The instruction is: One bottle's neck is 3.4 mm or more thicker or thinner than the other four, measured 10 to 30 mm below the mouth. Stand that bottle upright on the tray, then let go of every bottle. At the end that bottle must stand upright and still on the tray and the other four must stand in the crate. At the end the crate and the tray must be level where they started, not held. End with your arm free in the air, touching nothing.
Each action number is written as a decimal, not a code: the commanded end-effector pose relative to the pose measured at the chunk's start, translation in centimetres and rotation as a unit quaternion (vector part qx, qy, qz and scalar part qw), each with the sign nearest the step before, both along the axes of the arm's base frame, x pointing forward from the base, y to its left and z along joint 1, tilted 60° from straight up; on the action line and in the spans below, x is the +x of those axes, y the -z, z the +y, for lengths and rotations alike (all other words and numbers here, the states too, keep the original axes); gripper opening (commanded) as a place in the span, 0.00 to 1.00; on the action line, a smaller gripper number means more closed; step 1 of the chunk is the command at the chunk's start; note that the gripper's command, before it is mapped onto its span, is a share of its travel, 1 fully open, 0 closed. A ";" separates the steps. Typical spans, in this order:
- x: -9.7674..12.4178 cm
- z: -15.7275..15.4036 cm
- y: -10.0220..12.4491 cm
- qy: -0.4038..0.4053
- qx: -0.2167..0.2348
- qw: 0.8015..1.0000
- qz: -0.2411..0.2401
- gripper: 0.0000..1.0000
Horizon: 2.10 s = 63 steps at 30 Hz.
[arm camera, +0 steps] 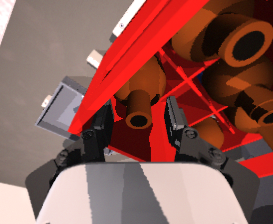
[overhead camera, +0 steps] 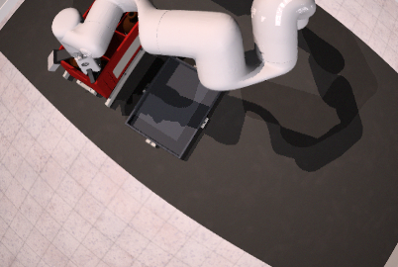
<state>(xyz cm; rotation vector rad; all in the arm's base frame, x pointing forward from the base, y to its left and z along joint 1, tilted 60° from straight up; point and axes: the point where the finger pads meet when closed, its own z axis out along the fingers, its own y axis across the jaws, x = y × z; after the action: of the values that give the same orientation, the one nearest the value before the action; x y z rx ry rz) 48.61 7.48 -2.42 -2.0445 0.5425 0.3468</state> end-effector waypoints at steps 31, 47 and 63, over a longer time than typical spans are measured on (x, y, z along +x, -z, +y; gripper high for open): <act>0.3 -6.9 -4.0 0.001 -0.001 1.000 -0.001 0.65; 0.3 -7.3 -4.3 0.001 -0.001 1.000 -0.001 0.00; 0.3 -7.3 -4.3 0.001 -0.001 1.000 -0.001 0.00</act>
<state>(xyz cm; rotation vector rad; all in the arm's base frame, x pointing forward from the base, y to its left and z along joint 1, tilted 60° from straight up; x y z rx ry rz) 48.81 0.28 1.77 -2.0442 0.5425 0.3470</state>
